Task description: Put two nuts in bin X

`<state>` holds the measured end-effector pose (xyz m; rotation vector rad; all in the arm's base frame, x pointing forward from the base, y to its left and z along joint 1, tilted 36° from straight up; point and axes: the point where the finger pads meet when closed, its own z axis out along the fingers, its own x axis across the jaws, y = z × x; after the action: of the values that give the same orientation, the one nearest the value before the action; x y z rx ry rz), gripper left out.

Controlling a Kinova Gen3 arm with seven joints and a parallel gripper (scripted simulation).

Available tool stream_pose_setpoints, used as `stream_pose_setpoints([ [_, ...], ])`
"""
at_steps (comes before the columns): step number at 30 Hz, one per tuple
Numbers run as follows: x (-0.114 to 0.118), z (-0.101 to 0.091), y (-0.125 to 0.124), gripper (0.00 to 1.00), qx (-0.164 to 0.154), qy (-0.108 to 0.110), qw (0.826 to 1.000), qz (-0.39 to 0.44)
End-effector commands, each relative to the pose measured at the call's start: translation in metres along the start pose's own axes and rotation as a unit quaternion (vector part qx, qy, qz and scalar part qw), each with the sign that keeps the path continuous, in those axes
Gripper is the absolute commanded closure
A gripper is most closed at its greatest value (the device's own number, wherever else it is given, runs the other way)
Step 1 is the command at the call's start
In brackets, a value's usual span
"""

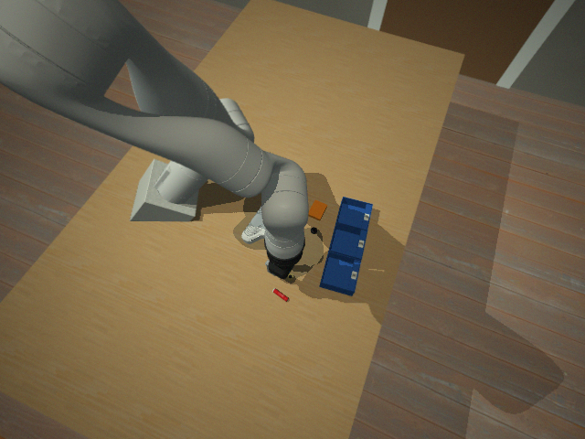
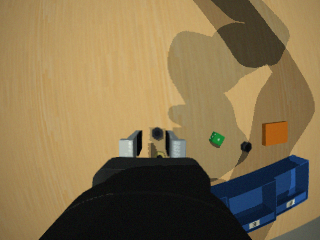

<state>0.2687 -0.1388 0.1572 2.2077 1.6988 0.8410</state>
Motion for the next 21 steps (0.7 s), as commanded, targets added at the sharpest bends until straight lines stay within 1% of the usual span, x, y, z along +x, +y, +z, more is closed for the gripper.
stream_pose_setpoints([
  [1,0.006,0.017,-0.001,0.36,0.003,0.002,1.000,-0.007],
  [6,0.009,0.036,-0.002,0.36,0.003,0.002,1.000,-0.007],
  [21,0.007,0.037,-0.002,0.36,0.004,0.002,1.000,-0.010],
])
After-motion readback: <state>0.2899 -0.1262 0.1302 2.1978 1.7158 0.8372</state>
